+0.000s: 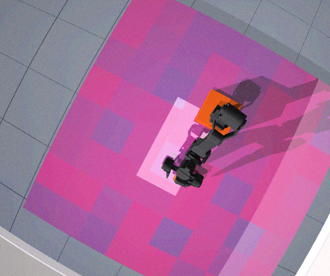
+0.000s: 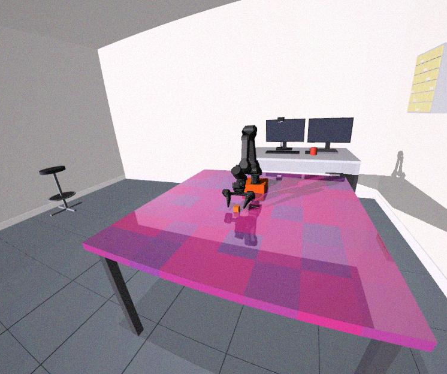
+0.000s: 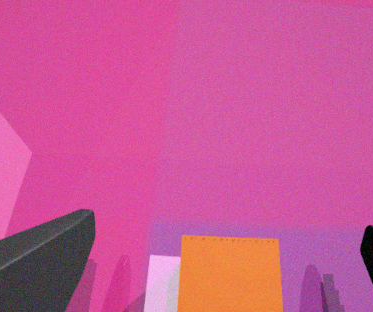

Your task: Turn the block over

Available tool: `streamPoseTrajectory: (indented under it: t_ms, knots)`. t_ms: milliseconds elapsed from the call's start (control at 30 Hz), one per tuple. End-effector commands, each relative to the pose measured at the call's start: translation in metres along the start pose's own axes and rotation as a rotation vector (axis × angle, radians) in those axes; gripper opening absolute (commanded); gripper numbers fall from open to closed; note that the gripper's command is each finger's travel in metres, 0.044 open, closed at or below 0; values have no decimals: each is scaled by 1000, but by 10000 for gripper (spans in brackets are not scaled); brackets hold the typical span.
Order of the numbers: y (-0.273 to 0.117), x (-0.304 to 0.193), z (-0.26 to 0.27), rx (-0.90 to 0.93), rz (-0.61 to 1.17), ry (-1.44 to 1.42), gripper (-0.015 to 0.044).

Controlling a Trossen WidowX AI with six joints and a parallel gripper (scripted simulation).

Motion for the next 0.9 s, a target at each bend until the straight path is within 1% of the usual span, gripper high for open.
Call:
streamPoseTrajectory:
  t_ms: [0,133,700,867]
  knots:
    - [-54,37,1,-23,185,-13,440]
    - [-63,25,3,-20,262,-12,440]
    - [-63,26,3,-20,268,-11,440]
    - [-56,42,3,-23,426,-5,440]
Point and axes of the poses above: the point midway between the two fingers, 35 mm back from their tips, its own y axis out along the fingers, its own z axis across the jaws, x = y × z, the point moved 1 cm from there along -y, back along the fingers, and after that the axes turned 2 degrees about y, right-handed, at the moved point
